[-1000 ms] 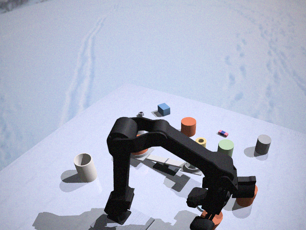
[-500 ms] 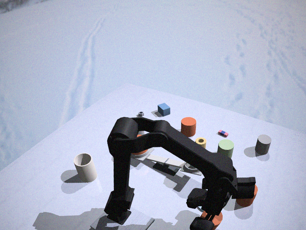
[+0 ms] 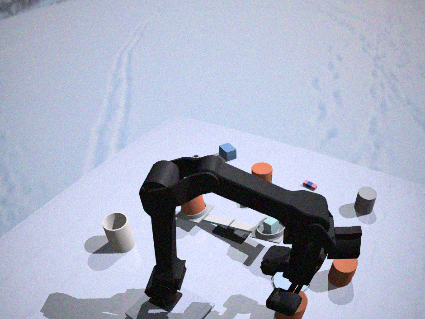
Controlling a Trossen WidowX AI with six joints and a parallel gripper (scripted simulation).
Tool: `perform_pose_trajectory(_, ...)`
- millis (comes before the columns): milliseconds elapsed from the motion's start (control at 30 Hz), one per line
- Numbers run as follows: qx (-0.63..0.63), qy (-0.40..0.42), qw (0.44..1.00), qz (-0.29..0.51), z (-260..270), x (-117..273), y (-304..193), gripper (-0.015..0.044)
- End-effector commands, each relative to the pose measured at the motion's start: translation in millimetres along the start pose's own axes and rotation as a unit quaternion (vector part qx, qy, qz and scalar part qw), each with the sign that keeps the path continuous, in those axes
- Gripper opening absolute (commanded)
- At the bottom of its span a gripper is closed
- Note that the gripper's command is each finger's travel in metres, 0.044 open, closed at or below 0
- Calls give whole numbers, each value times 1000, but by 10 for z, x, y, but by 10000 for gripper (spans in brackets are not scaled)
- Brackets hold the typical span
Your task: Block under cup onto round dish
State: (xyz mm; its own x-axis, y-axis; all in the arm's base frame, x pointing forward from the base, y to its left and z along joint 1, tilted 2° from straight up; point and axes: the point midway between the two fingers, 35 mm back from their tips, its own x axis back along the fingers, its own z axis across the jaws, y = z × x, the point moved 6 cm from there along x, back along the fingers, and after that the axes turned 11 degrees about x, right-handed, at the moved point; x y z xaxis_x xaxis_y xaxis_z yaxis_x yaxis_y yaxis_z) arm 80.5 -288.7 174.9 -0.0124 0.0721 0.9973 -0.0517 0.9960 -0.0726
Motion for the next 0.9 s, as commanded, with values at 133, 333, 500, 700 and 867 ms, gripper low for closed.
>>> perform_pose_trajectory(133,1,-23,1000,6,-475,185,118,282)
perform_pose_trajectory(333,-48,-21,999,-3,-1034,305,316,260)
perform_pose_trajectory(500,-107,-14,994,-10,-1650,457,709,260)
perform_pose_trajectory(700,-159,-8,987,-11,-2108,598,1185,260)
perform_pose_trajectory(867,-159,-8,987,-11,-2109,599,1187,260)
